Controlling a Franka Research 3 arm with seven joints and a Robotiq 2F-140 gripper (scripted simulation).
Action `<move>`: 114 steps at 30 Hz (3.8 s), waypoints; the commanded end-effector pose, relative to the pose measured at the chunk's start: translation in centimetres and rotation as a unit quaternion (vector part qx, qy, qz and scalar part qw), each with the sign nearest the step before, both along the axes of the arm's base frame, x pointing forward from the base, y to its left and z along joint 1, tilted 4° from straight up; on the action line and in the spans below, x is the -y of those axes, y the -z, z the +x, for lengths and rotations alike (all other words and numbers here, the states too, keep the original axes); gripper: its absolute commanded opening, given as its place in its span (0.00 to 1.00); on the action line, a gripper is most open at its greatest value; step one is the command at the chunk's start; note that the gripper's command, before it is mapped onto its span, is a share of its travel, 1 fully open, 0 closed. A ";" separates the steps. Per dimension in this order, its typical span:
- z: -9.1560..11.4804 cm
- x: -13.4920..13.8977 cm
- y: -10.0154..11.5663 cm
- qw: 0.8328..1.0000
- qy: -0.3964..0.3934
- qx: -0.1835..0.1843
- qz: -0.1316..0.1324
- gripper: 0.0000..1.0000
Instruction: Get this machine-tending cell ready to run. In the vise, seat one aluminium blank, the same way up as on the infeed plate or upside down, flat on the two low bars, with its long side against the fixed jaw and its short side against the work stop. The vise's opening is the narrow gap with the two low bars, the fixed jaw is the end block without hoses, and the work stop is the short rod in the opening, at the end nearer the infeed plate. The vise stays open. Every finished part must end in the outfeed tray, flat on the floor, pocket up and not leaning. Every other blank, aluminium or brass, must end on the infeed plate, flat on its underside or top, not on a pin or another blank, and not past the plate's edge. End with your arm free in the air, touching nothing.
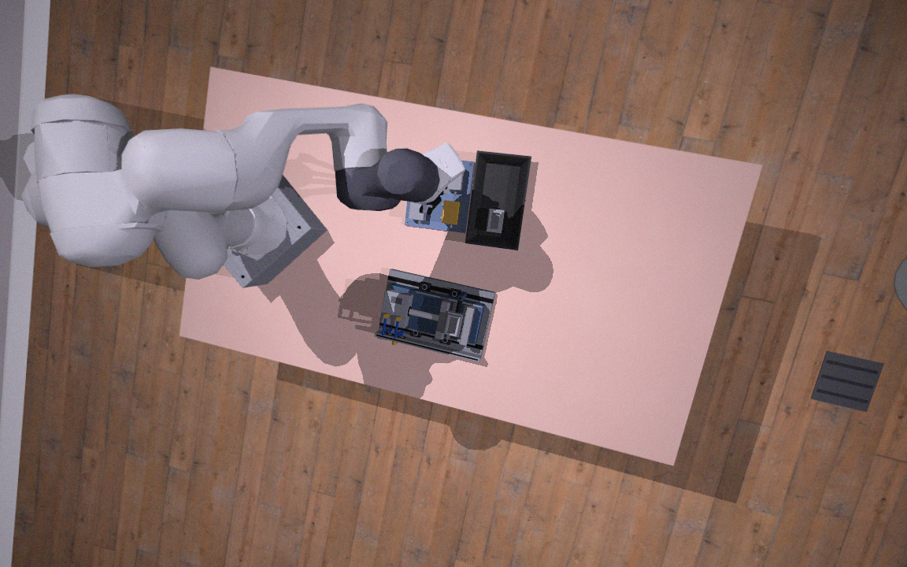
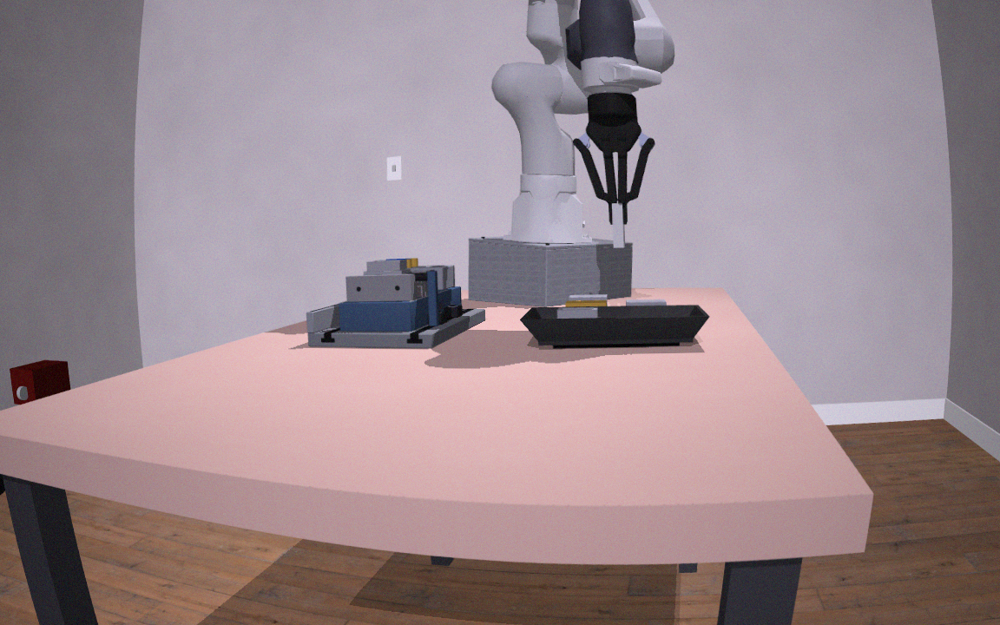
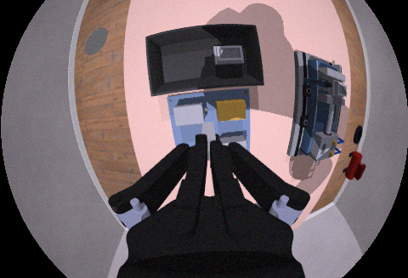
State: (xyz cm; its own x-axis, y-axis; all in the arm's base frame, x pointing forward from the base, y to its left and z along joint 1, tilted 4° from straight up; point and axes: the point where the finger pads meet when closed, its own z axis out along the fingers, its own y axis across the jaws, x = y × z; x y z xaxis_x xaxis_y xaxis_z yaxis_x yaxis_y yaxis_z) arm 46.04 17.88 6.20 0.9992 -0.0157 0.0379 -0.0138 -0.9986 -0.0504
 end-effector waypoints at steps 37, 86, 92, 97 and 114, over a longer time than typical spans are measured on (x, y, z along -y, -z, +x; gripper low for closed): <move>0.2 -0.1 0.6 1.000 -0.006 0.003 0.003 0.00; 0.0 0.2 -5.2 1.000 -0.007 0.003 0.003 0.00; -0.1 0.2 -5.8 1.000 -0.007 0.003 0.003 0.00; -0.1 0.2 -5.9 1.000 -0.006 0.003 0.003 0.00; 1.3 16.6 -5.4 1.000 -0.006 0.006 -0.004 0.00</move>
